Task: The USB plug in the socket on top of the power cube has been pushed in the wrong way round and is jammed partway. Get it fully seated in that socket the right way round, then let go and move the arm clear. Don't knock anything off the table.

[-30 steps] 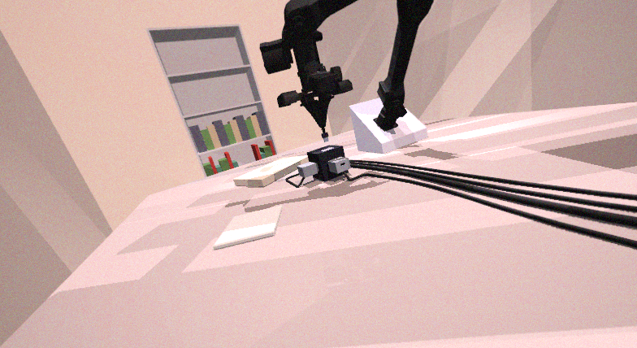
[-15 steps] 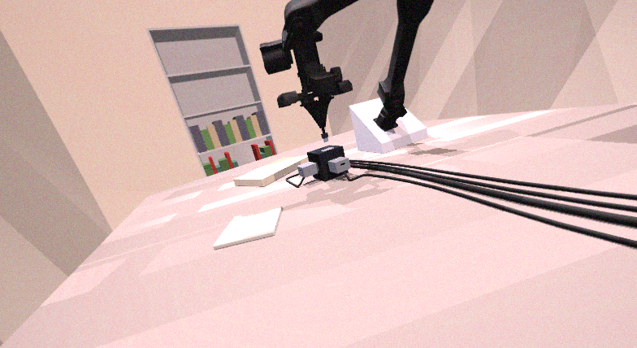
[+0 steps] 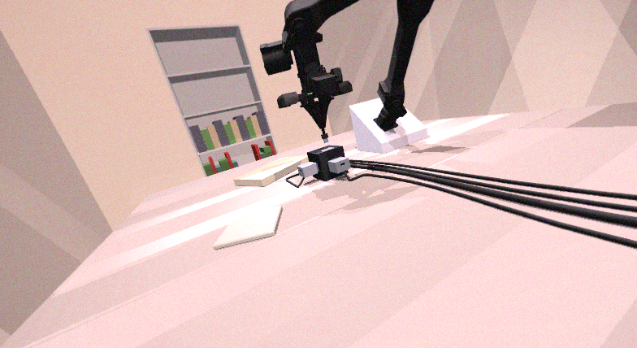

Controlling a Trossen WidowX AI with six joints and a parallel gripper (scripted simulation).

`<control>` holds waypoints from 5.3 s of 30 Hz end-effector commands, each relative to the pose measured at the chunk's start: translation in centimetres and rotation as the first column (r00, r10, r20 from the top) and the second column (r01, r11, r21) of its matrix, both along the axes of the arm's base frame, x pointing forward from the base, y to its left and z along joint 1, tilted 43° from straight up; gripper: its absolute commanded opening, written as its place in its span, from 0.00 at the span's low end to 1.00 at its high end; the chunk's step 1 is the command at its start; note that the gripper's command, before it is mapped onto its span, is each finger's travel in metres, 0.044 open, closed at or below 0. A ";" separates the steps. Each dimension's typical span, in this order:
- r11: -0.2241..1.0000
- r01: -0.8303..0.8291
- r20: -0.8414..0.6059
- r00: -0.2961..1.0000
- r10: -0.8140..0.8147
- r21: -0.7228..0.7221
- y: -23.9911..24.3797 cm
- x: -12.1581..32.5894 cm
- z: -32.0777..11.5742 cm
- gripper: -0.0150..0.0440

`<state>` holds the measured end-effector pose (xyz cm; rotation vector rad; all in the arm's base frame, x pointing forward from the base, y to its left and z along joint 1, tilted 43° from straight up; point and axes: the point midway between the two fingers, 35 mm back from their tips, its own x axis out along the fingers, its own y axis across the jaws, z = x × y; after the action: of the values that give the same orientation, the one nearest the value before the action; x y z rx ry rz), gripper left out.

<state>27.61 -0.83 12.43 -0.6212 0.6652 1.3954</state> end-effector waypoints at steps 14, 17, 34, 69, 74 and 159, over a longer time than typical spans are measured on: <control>1.000 -0.016 0.011 1.000 0.016 -0.009 0.1 0.0 -0.2 0.25; 1.000 -0.018 0.012 1.000 0.018 -0.010 0.1 0.0 -0.3 0.25; 0.999 -0.028 0.021 0.999 0.029 -0.015 0.2 0.0 -0.5 0.25; 0.998 -0.049 0.039 0.998 0.050 -0.026 0.4 0.1 -0.9 0.25; 0.998 -0.052 0.042 0.998 0.053 -0.027 0.4 0.1 -0.9 0.25; 0.998 -0.058 0.048 0.997 0.060 -0.031 1.1 0.1 -1.7 0.25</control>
<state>27.75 0.17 10.78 -0.7011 0.6333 1.4222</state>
